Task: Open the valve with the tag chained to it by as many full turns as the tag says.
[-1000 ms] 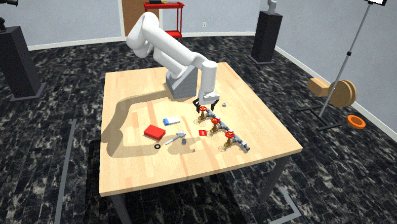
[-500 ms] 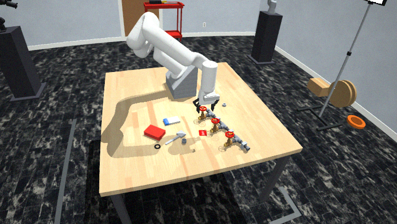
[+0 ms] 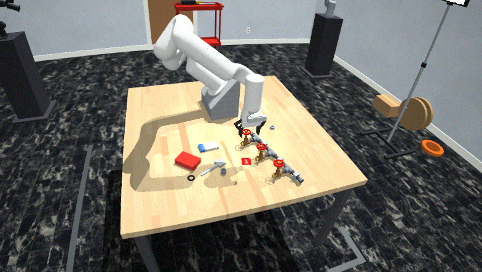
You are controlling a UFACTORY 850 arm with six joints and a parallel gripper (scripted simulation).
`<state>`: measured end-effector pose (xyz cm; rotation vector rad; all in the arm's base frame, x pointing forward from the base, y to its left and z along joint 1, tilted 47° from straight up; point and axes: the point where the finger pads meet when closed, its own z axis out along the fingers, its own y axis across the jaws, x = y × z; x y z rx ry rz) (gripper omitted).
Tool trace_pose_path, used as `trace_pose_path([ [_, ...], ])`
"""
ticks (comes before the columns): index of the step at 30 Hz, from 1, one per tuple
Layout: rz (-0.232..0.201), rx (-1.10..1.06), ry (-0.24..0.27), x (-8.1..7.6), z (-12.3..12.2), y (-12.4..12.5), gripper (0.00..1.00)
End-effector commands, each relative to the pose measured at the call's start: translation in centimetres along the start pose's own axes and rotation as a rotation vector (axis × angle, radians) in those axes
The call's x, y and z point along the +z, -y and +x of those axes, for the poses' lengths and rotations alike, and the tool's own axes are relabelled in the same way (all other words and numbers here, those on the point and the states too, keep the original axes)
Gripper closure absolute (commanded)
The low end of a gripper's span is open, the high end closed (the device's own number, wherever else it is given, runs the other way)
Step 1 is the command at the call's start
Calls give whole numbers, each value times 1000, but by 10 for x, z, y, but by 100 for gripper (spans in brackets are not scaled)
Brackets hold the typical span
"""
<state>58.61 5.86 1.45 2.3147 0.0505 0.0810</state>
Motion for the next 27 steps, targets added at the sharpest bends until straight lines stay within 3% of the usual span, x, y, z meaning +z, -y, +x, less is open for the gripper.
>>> trace_pose_path([
  [1,1,1,-1,-1,1,0,0],
  [27,6,75,-4,1,1,4,0],
])
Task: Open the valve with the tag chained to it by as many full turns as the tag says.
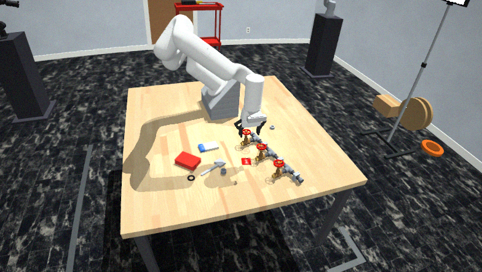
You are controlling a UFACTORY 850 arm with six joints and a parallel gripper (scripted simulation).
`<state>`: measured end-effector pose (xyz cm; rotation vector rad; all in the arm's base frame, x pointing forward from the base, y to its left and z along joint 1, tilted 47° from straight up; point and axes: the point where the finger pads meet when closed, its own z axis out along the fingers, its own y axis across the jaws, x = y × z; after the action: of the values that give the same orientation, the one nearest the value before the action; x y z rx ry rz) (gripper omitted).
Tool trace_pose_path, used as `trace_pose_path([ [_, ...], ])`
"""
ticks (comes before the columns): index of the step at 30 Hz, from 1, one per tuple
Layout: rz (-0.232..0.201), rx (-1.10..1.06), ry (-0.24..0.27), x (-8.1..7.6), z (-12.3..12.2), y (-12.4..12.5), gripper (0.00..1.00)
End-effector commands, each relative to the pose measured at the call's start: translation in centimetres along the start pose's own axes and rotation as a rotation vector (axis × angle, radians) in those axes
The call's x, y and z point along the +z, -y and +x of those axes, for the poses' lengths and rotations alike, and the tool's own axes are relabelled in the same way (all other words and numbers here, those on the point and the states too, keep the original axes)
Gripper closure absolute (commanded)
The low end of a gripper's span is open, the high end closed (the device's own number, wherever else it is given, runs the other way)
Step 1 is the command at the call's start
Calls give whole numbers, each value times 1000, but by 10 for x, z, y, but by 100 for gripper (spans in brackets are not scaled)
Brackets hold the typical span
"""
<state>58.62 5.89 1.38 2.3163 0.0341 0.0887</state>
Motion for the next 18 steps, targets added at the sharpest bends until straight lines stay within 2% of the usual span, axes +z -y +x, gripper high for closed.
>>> trace_pose_path([
  [1,7,92,-5,2,1,5,0],
  [5,14,172,-8,4,1,9,0],
  [10,34,456,-20,12,0,24,0],
  [18,60,771,-17,28,-2,53,0],
])
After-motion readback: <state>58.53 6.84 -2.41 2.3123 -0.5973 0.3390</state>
